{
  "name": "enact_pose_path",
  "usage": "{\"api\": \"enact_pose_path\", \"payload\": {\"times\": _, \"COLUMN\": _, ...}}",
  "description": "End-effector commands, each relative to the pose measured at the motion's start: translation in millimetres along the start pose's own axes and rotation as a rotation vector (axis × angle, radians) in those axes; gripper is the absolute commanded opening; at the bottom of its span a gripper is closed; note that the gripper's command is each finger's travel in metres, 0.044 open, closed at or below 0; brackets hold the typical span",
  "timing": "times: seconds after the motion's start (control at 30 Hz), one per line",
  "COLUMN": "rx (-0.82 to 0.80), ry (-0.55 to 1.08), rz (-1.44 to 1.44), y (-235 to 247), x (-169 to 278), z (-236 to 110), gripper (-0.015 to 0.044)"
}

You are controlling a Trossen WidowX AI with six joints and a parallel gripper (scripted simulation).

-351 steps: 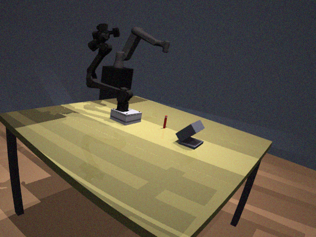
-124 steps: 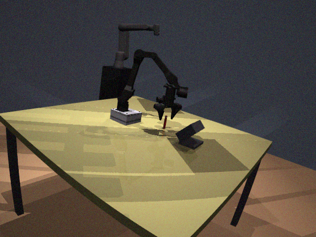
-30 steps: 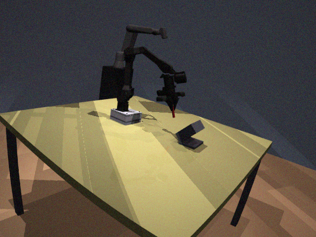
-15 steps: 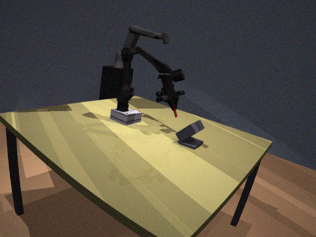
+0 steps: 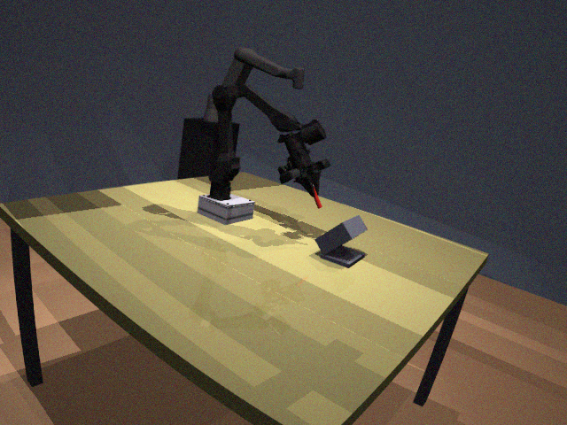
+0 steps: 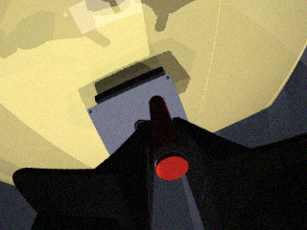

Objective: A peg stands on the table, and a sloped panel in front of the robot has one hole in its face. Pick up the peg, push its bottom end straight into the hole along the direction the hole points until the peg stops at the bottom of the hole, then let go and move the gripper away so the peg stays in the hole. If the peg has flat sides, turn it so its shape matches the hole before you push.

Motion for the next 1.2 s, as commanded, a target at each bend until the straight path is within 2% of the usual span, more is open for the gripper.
{"api": "enact_pose_path", "payload": {"times": 0.0, "rx": 0.008, "ry": 0.04, "rz": -0.012, "y": 3, "x": 5, "z": -2, "gripper": 0.0}}
{"api": "enact_pose_path", "payload": {"times": 0.43, "rx": 0.029, "ry": 0.134, "rz": -0.028, "y": 12, "x": 17, "z": -6, "gripper": 0.0}}
{"api": "enact_pose_path", "payload": {"times": 1.17, "rx": 0.037, "ry": 0.172, "rz": -0.035, "y": 12, "x": 29, "z": 20, "gripper": 0.0}}
Point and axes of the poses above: the point midway between the two fingers, 35 mm back from their tips, its own z axis out along the fingers, its own y axis across the jaws, x = y × z, the point moved 3 cm from there along -z, back along the fingers, and after that the axes turned 10 degrees about z, right-handed, at the moved point
